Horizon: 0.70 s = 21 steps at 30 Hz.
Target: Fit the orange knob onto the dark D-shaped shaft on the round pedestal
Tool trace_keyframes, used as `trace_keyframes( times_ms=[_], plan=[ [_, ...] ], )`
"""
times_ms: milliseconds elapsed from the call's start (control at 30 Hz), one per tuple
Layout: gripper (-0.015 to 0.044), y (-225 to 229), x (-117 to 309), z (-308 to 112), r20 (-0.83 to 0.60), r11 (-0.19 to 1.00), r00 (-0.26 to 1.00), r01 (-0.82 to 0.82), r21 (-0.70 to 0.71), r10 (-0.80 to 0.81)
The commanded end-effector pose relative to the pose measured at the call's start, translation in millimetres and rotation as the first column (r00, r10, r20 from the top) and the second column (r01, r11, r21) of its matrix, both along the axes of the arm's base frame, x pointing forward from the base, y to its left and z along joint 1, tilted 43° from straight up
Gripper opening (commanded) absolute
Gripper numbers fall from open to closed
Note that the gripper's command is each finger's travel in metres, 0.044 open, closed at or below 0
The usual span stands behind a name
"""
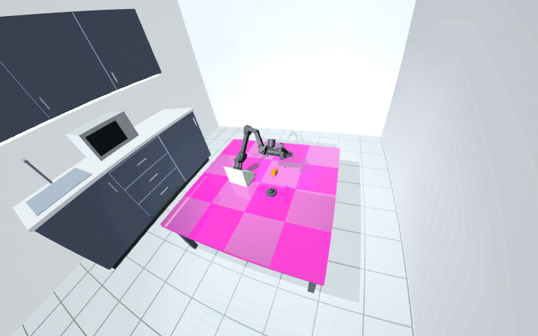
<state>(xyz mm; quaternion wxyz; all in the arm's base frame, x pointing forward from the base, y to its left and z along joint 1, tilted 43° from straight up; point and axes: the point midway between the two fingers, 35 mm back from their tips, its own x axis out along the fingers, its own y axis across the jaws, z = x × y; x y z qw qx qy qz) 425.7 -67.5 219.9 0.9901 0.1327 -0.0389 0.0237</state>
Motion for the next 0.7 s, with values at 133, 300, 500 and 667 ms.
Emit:
trace_keyframes(
  times_ms=[133, 300, 500, 667],
  plan=[
    [0.0440, 14.5, 5.9, -49.5, -0.268, 0.955, 0.954, -0.055, 0.290, 0.136],
    [0.0440, 42.1, -15.1, -107.2, -0.554, 0.741, 0.751, 0.131, 0.658, 0.359],
    [0.0440, 69.4, -53.4, -134.0, -0.659, 0.460, 0.510, 0.473, 0.751, 0.553],
    [0.0440, 85.3, -79.3, -137.7, -0.658, 0.287, 0.372, 0.683, 0.672, 0.655]
  ],
)
